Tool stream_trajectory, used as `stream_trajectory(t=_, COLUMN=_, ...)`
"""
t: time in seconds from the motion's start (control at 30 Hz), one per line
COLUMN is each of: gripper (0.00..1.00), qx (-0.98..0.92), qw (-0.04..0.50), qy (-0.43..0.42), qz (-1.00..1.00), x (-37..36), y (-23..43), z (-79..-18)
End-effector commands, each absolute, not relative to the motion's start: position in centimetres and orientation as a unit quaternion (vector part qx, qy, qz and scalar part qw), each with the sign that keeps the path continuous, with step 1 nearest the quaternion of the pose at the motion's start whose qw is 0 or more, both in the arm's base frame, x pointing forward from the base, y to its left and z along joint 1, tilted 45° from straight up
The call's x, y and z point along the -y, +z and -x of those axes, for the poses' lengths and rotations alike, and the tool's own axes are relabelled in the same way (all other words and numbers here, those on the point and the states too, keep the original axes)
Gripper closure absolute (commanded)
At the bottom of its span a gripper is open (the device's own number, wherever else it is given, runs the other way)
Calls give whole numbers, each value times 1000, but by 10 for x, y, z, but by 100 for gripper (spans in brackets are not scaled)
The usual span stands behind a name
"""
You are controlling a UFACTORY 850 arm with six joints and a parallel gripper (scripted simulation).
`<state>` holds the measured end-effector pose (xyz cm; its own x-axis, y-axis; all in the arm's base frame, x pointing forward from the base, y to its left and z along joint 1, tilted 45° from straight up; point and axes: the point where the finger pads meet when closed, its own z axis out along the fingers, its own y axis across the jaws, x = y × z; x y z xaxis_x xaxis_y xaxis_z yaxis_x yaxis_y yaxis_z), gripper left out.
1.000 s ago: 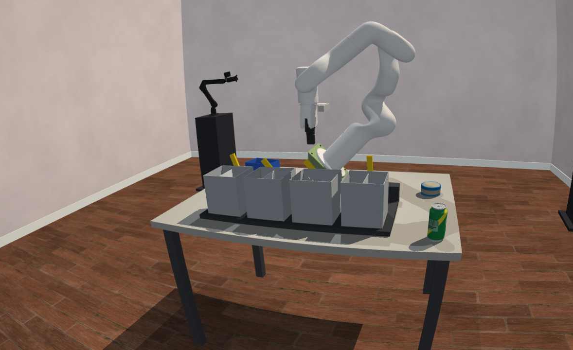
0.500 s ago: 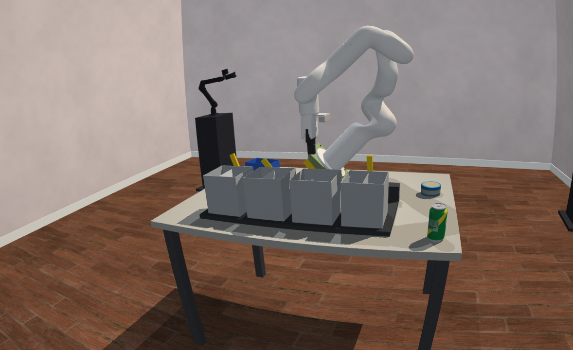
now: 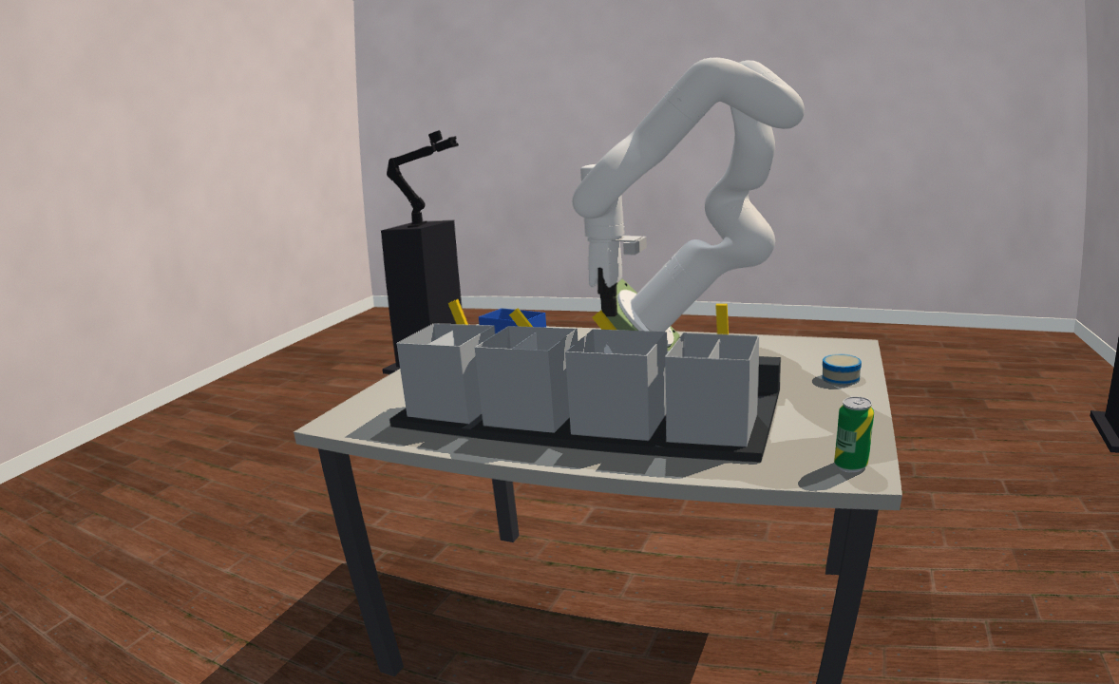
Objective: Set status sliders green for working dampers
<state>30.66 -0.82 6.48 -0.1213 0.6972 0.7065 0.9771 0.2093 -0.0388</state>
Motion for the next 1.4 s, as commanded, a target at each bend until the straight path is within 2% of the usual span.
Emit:
stream_trajectory(t=0.0, gripper=100, qx=714, qw=308, qy=-227, qz=587, x=5, y=61, z=-307)
stream_trajectory(t=0.73, gripper=100, qx=714, qw=308, qy=-227, qz=587, x=2, y=58, z=-306)
stream_trajectory(t=0.97, gripper=100, qx=714, qw=308, qy=-227, qz=587, x=-39, y=45, z=-297)
stream_trajectory(t=1.37, gripper=100, qx=714, qw=308, qy=-227, qz=587, x=-39, y=45, z=-297)
